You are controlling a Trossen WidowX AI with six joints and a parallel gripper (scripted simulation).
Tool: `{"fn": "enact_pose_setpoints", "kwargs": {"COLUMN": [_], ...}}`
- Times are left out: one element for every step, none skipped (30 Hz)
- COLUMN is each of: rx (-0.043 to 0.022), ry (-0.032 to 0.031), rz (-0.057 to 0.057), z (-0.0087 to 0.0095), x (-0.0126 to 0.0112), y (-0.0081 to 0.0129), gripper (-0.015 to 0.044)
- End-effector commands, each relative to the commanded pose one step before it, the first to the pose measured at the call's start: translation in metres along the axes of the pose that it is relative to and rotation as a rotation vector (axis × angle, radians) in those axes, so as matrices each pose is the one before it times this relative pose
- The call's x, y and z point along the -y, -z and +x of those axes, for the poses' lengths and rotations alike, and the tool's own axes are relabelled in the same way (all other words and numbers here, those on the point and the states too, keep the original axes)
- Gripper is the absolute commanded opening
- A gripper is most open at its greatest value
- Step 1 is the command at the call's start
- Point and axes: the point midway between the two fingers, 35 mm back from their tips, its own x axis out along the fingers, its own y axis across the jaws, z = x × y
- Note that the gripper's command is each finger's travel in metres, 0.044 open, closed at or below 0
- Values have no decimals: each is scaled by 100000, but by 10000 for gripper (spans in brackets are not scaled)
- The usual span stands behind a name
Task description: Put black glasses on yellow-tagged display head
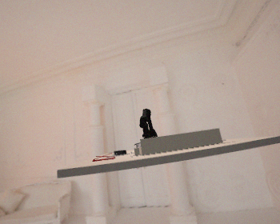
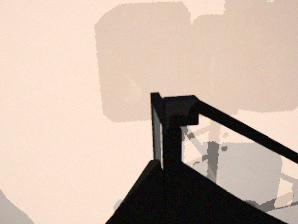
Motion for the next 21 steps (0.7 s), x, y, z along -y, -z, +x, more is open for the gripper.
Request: {"fn": "enact_pose_setpoints", "kwargs": {"rx": [419,-2,-3,-3,-3,-2,-1,0,0,0,0,0,0,0,-1,-2,-3,-3,-4,-5,-5], "ry": [-190,0,0,0,0,0,0,0,0,0,0,0,0,0,0,0,0,0,0,0,0], "rz": [122,0,0,0,0,0,0,0,0,0,0,0,0,0,0,0,0,0,0,0,0], "z": [64,0,0,0,0,0,0,0,0,0,0,0,0,0,0,0,0,0,0,0,0], "x": [-120,1,0,-1,-1,0,0,0,-1,-1,0,0,0,0,0,0,1,1,1,1,1], "y": [-275,27,31,33,35,25,9,0,-5,-5,0,0,0,0,11,22,32,43,53,63,68], "gripper": [0,0,0,0,0,0,0,0,0,0,0,0,0,0,0,0,0,0,0,0,0]}}
